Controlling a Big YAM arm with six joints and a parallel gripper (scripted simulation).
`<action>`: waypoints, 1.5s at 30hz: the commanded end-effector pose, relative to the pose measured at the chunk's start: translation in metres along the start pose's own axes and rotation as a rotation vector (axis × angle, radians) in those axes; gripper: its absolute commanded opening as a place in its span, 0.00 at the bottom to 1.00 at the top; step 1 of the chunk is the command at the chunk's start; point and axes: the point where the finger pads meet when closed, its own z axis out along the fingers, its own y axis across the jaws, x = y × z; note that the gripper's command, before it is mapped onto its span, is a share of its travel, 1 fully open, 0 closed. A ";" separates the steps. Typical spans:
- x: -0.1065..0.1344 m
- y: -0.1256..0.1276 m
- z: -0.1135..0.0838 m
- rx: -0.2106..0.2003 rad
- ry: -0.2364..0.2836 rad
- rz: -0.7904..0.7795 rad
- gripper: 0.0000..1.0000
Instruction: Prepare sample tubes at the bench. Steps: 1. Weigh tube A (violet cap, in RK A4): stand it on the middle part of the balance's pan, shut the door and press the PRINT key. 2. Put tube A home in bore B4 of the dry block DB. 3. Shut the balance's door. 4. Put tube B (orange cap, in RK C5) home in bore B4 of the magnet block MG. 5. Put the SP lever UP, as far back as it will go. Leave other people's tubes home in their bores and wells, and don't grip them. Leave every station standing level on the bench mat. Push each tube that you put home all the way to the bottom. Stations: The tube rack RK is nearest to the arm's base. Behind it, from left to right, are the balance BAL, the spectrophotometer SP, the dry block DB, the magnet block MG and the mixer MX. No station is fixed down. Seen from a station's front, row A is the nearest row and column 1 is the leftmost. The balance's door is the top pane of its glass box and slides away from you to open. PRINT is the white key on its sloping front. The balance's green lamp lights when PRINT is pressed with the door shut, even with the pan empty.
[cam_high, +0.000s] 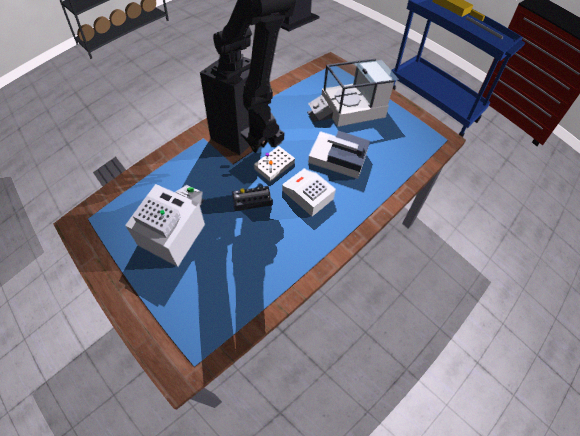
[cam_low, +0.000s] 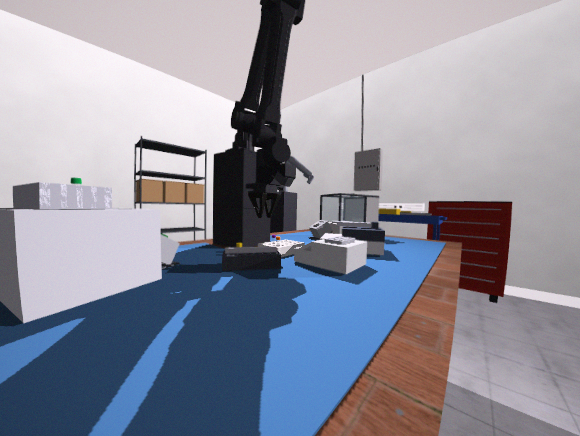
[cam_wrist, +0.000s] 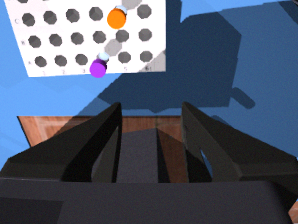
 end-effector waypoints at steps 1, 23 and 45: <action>0.004 0.032 0.012 0.001 0.005 0.012 0.36; -0.001 0.044 0.009 -0.002 -0.005 -0.030 0.36; 0.004 0.045 0.011 -0.004 0.003 -0.031 0.36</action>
